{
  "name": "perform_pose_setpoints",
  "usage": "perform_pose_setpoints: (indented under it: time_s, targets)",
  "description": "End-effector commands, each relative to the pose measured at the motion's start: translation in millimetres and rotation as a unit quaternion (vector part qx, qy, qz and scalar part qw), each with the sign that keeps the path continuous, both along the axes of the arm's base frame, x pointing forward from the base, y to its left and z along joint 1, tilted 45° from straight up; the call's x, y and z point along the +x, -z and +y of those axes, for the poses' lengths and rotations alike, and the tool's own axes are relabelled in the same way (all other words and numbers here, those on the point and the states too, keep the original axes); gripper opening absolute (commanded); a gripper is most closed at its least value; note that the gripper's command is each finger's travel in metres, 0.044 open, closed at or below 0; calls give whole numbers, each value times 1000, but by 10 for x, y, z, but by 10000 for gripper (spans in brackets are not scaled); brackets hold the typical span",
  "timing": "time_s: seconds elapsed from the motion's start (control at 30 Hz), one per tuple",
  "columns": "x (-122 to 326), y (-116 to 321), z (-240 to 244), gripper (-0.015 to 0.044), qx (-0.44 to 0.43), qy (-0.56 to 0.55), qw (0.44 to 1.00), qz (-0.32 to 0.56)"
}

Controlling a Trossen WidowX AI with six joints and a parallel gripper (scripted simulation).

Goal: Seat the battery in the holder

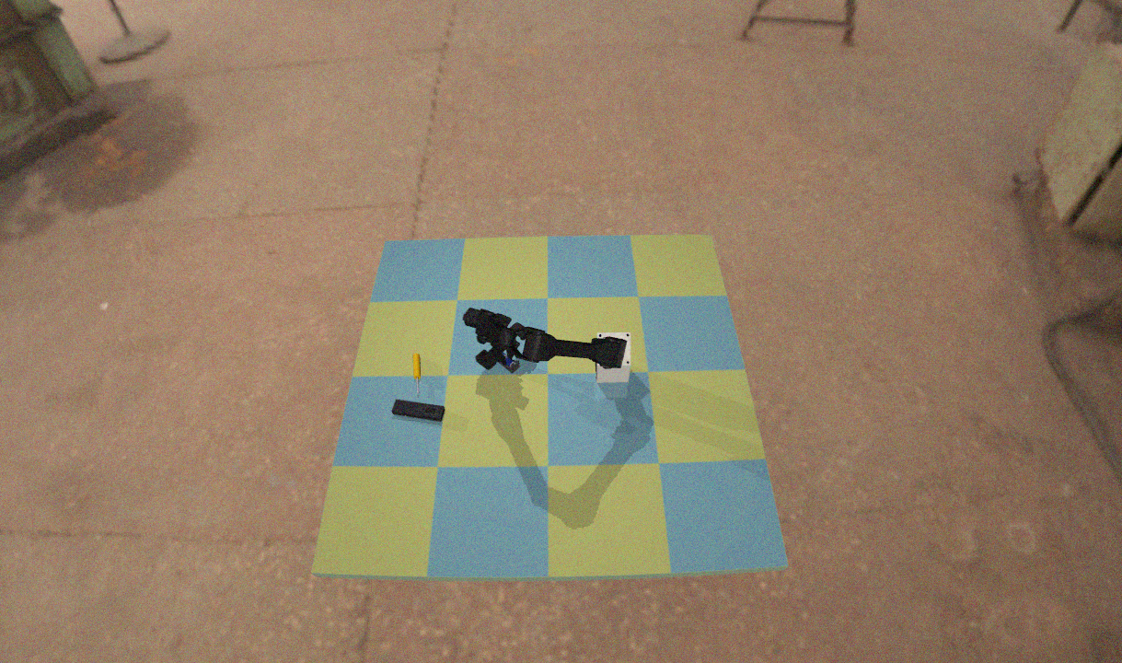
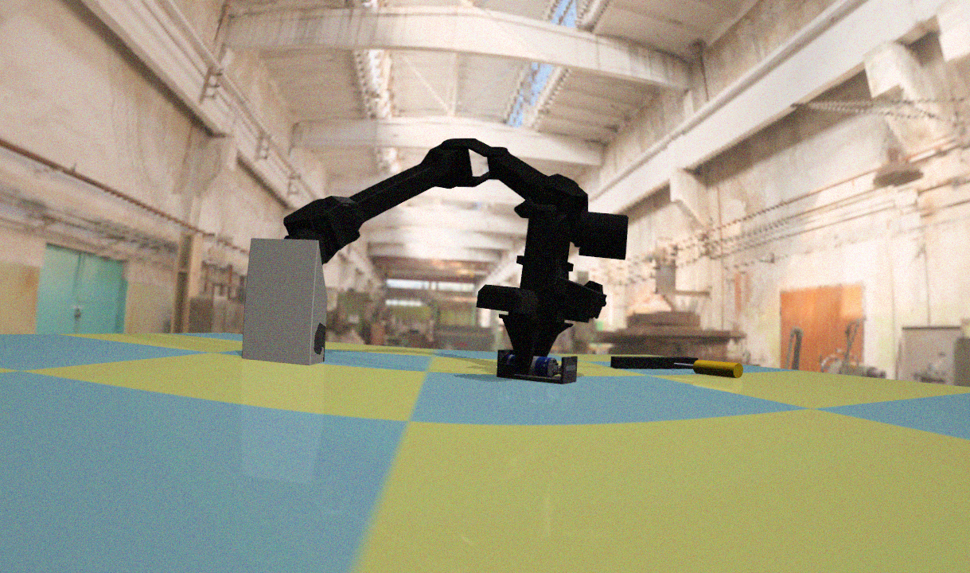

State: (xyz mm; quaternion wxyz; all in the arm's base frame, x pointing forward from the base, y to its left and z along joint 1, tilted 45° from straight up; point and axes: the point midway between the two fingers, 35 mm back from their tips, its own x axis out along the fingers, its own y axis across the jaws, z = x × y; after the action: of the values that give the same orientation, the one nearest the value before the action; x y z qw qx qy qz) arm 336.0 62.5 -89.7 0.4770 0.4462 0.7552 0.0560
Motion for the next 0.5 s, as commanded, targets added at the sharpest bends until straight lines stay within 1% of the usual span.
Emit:
perform_pose_setpoints:
  time_s: [0.0,0.27,0.4,0.47]
  targets:
    - [-5,-4,5,84,0,2,1000,2]
    - [-5,-4,5,84,0,2,1000,2]
    - [-5,-4,5,187,0,2,1000,2]
    - [-4,-7,2,187,0,2,1000,2]
